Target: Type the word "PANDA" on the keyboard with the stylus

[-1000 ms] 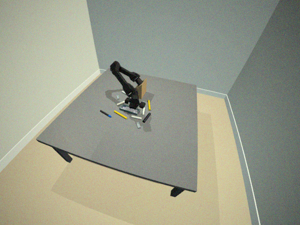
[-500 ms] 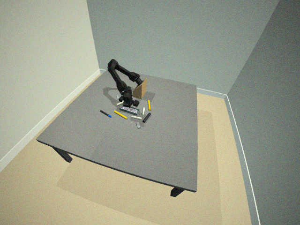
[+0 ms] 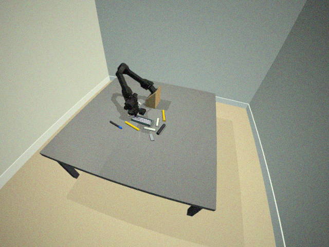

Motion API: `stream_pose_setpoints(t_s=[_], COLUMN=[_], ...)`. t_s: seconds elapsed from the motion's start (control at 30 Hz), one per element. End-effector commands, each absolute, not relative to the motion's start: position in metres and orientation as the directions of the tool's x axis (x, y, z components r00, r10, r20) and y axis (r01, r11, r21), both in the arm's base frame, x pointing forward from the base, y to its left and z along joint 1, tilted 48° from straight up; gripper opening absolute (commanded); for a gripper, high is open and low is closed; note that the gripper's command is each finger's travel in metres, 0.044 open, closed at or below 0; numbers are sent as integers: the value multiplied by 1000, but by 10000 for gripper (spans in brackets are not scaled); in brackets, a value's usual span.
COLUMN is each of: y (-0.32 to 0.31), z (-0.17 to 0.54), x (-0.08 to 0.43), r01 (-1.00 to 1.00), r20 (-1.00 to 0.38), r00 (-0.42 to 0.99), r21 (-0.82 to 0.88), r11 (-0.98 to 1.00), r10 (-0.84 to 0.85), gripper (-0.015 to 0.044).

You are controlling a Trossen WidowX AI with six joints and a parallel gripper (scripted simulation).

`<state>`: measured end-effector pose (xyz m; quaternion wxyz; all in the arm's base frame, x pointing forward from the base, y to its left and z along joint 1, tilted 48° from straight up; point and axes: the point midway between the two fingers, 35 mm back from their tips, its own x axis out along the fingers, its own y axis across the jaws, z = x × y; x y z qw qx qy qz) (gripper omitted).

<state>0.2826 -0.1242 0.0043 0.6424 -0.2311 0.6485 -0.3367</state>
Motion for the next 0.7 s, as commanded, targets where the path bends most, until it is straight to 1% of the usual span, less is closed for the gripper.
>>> stream_pose_setpoints(t_s=[0.0,0.13,0.3,0.67], y=[-125,-124,-104,-99], z=[5,4,-15,-21], x=[279,278,254,255], r01=[118,118,117,117], r20=[-676,-676,-677,-678], r00=[-71,-71,-72,-71], r21=[-736,-736,-735,-734], r11=[667,667,668,669], r10=[-733,-733,-733,-731], gripper=[0,0,0,0])
